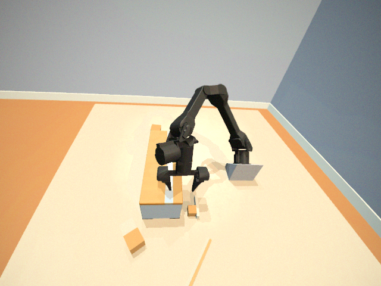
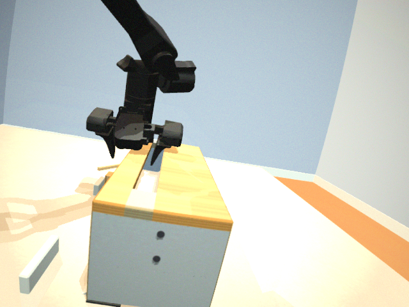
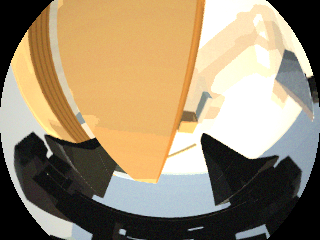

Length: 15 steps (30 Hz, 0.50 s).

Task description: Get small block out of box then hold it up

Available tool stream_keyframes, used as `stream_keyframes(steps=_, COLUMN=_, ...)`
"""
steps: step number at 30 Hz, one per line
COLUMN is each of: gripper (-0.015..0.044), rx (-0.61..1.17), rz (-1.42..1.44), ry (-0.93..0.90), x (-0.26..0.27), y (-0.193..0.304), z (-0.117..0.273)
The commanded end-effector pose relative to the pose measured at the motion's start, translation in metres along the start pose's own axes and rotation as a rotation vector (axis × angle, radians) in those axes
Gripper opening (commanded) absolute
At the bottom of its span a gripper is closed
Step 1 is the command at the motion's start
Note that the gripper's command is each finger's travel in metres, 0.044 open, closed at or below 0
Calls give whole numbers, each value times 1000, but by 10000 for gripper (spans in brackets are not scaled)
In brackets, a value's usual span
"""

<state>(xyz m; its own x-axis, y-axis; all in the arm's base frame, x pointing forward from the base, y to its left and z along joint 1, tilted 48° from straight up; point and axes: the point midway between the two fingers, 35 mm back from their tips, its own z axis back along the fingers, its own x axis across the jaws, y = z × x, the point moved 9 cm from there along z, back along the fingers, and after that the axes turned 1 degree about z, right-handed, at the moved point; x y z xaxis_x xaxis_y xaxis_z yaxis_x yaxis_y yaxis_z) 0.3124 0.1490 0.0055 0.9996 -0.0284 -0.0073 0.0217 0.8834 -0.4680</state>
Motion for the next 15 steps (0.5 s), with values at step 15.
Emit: stream_keyframes(steps=15, gripper=295, rx=-17, rz=252, ry=-77, x=-9, y=35, z=60)
